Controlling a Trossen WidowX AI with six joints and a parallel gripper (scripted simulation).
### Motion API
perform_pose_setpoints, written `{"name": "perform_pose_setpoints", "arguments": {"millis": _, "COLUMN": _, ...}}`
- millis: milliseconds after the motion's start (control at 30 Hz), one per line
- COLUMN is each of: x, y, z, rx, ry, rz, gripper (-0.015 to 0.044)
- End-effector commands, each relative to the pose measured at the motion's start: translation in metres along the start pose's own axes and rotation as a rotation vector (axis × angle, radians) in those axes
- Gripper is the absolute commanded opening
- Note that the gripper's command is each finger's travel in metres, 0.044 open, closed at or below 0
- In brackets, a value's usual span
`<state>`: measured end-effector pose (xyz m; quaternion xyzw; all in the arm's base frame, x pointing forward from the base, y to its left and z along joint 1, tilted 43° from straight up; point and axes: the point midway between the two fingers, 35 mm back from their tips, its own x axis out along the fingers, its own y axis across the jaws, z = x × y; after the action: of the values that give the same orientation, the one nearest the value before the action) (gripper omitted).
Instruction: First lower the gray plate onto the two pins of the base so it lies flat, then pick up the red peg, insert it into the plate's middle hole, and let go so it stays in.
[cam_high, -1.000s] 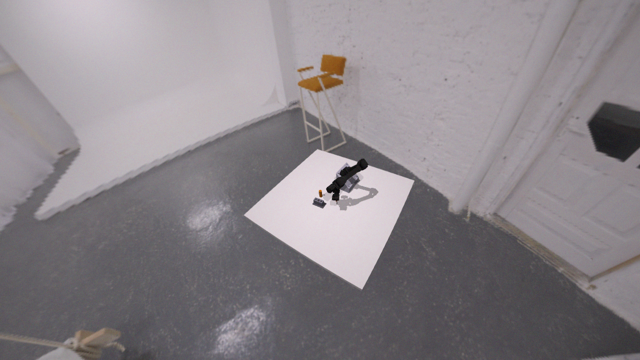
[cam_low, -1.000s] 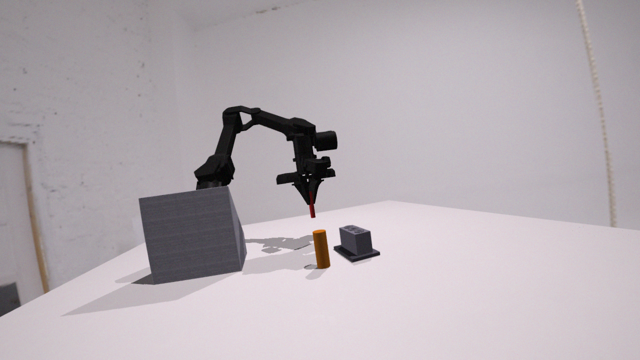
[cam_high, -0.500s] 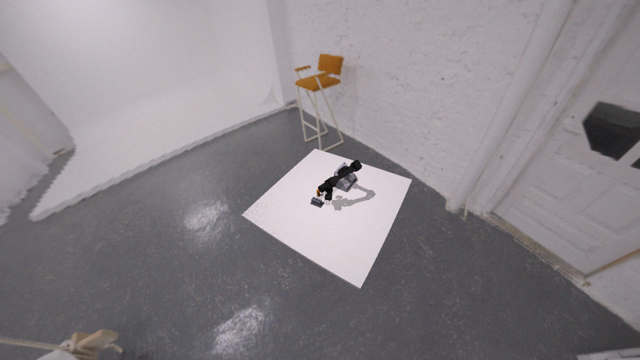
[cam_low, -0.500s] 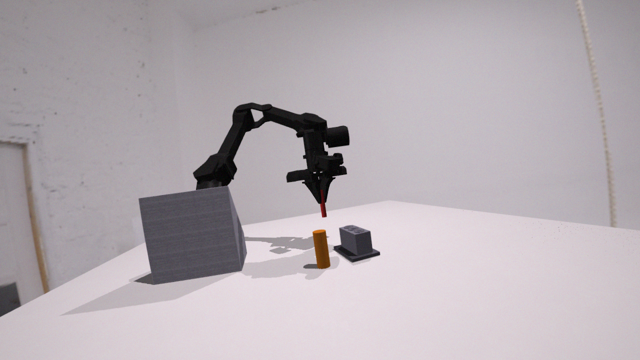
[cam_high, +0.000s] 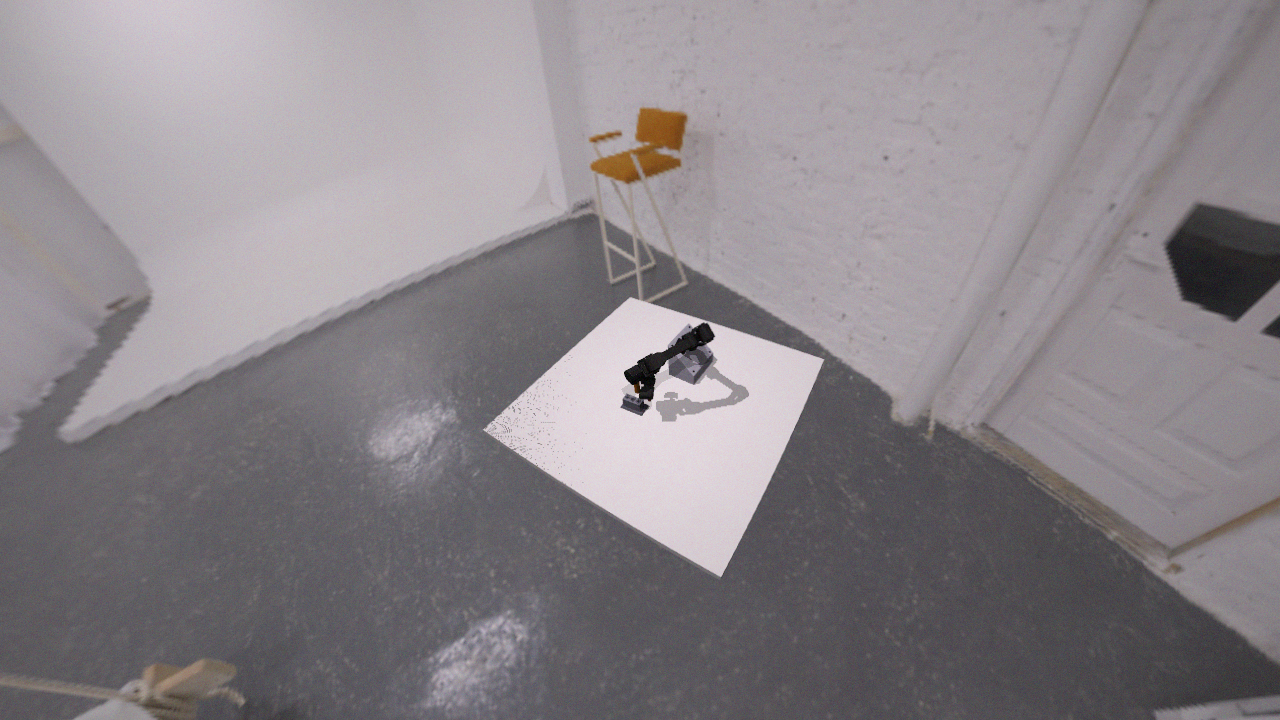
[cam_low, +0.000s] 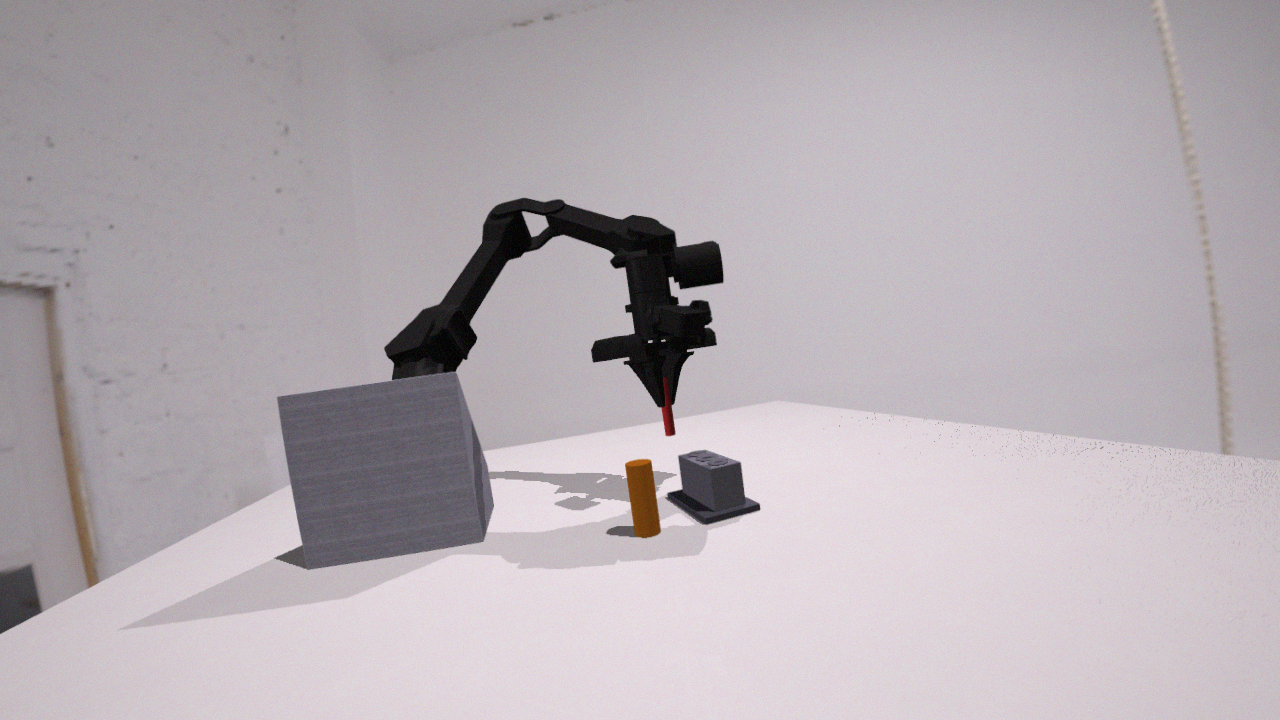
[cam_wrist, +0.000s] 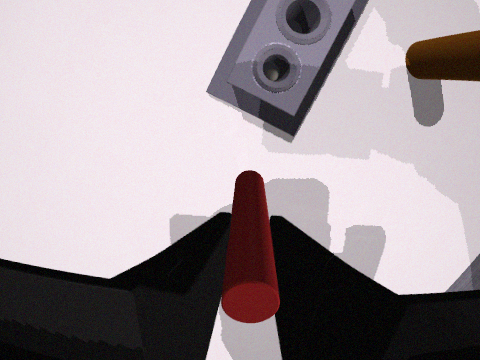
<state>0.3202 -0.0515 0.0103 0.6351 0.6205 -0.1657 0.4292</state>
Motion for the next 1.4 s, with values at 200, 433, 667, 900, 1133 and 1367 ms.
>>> {"name": "perform_pose_setpoints", "arguments": {"millis": 200, "x": 0.002, "y": -0.005, "z": 0.03, "rx": -0.005, "ry": 0.003, "rz": -0.002, "gripper": 0.0}}
{"name": "perform_pose_setpoints", "arguments": {"millis": 433, "x": 0.003, "y": -0.01, "z": 0.052, "rx": -0.004, "ry": 0.006, "rz": 0.0, "gripper": 0.0}}
{"name": "perform_pose_setpoints", "arguments": {"millis": 667, "x": 0.005, "y": -0.017, "z": 0.073, "rx": -0.005, "ry": 0.01, "rz": 0.002, "gripper": 0.0}}
{"name": "perform_pose_setpoints", "arguments": {"millis": 900, "x": 0.007, "y": -0.022, "z": 0.086, "rx": -0.006, "ry": 0.015, "rz": 0.006, "gripper": 0.0}}
{"name": "perform_pose_setpoints", "arguments": {"millis": 1133, "x": 0.007, "y": -0.024, "z": 0.085, "rx": -0.006, "ry": 0.015, "rz": 0.006, "gripper": 0.0}}
{"name": "perform_pose_setpoints", "arguments": {"millis": 1367, "x": 0.007, "y": -0.024, "z": 0.085, "rx": -0.006, "ry": 0.015, "rz": 0.006, "gripper": 0.0}}
